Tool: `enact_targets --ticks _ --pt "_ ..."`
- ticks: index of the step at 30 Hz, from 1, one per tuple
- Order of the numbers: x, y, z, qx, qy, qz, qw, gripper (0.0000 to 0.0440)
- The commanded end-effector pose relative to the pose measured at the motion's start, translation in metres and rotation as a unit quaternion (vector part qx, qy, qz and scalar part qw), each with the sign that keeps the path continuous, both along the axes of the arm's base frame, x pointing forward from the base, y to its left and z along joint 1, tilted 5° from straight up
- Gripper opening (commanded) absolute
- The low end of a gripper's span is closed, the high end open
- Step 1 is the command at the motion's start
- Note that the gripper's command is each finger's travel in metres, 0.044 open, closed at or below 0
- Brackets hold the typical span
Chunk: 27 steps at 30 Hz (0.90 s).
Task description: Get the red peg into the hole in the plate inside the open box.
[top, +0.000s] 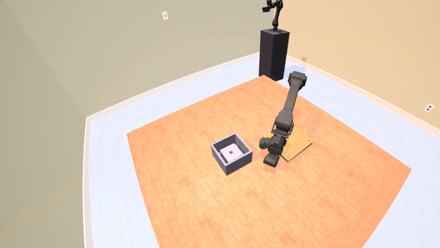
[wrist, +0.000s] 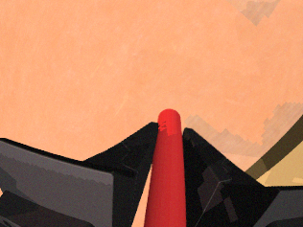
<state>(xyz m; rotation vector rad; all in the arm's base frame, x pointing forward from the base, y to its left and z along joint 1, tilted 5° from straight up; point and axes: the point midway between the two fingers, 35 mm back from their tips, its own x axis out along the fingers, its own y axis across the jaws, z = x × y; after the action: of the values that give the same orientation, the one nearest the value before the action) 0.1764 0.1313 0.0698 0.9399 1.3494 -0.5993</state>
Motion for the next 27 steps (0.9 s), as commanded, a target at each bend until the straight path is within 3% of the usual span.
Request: enact_targets --ticks 1,13,27 --pt "0.010 -0.004 0.020 -0.005 -0.030 0.012 0.999 0.0000" --pt "0.045 -0.030 0.069 -0.035 -0.088 0.016 0.995 0.0000" --pt "0.087 -0.075 0.081 -0.069 -0.113 -0.021 0.991 0.0000"
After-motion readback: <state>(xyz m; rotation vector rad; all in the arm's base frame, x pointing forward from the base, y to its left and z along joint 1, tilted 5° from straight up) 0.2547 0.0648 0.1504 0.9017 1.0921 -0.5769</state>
